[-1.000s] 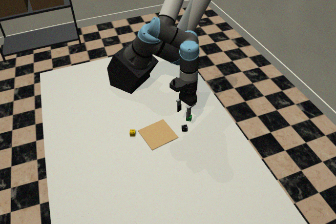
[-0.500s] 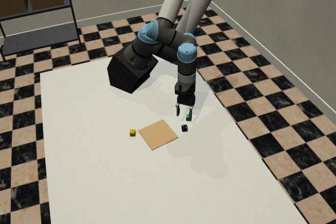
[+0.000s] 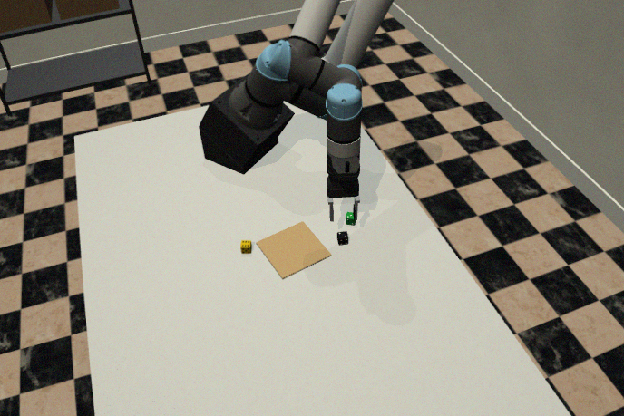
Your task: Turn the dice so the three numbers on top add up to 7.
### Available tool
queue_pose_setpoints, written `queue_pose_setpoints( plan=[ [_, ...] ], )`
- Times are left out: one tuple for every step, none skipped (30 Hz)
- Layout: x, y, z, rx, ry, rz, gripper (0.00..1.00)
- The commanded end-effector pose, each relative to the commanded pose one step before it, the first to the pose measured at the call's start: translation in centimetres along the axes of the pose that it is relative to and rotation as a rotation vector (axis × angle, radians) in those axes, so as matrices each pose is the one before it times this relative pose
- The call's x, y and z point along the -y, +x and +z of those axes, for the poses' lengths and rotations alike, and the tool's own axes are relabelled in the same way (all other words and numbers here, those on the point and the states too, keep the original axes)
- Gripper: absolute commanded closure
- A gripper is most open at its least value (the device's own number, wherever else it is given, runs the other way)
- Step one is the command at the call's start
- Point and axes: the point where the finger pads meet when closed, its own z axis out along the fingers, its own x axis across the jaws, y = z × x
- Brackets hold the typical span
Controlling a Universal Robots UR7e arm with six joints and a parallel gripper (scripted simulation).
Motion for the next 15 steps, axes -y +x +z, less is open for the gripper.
queue_pose_setpoints(
  plan=[
    [-0.049,-0.067,0.142,0.00461,-0.00006,-0.06032,0.00],
    [-0.018,-0.011,0.027,0.00000,0.00000,-0.00899,0.00],
    [-0.014,-0.009,0.022,0.00000,0.00000,-0.00725,0.00],
    [-0.011,-0.007,0.017,0.00000,0.00000,-0.00563,0.00],
    [-0.008,-0.005,0.013,0.00000,0.00000,-0.00417,0.00],
    [-0.006,-0.004,0.009,0.00000,0.00000,-0.00289,0.00],
    [-0.004,-0.002,0.005,0.00000,0.00000,-0.00181,0.00],
    [-0.002,-0.001,0.003,0.00000,0.00000,-0.00096,0.00],
    [-0.001,0.000,0.001,0.00000,0.00000,-0.00036,0.00],
    [0.000,0.000,0.000,0.00000,0.00000,-0.00005,0.00],
    [0.000,0.000,0.000,0.00000,0.00000,0.00000,0.21],
    [0.000,0.000,0.000,0.00000,0.00000,0.00000,0.21],
    [0.000,0.000,0.000,0.00000,0.00000,0.00000,0.21],
    [0.000,0.000,0.000,0.00000,0.00000,0.00000,0.21],
    [0.000,0.000,0.000,0.00000,0.00000,0.00000,0.21]
  ],
)
